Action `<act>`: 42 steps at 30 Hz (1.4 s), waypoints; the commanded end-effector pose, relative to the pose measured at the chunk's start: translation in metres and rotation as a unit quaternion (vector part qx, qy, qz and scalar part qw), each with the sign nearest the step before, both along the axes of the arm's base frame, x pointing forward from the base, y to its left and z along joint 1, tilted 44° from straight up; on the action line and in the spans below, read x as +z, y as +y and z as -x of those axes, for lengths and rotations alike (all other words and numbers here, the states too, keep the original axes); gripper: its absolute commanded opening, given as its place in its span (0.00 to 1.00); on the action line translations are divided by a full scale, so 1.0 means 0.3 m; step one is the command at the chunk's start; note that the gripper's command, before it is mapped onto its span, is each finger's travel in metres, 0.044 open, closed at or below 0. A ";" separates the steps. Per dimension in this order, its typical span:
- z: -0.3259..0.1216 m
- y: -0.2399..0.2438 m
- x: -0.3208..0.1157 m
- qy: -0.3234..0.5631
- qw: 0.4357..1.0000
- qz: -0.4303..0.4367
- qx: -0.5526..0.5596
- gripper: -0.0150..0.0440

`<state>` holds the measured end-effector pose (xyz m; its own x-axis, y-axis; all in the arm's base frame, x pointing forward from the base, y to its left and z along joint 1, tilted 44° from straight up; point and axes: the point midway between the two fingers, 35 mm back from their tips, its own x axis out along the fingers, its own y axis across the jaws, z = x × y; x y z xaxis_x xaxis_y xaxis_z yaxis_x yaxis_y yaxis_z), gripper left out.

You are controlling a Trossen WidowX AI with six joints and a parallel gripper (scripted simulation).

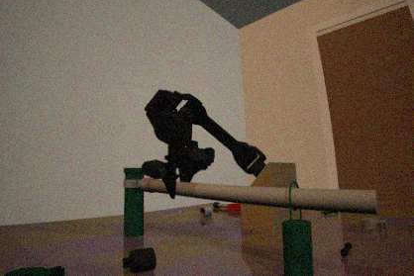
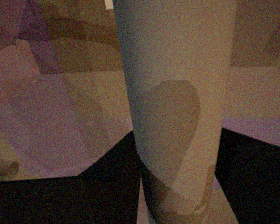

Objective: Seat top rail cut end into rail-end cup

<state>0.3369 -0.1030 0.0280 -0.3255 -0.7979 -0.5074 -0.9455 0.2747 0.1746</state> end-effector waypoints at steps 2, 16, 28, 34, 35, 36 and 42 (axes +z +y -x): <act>-0.009 -0.006 0.027 -0.004 1.000 0.004 0.006 0.25; -0.011 -0.021 0.047 -0.004 1.000 0.004 0.006 0.25; -0.011 -0.032 0.064 -0.004 1.000 0.004 0.006 0.25; -0.001 -0.032 0.040 0.002 1.000 0.000 -0.001 0.25; -0.001 -0.032 0.040 0.002 1.000 0.000 -0.001 0.25; -0.001 -0.032 0.040 0.002 1.000 0.000 -0.001 0.25; -0.001 -0.032 0.040 0.002 1.000 0.000 -0.001 0.39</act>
<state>0.3366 -0.1135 0.0396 -0.3324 -0.7949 -0.5075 -0.9431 0.2786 0.1813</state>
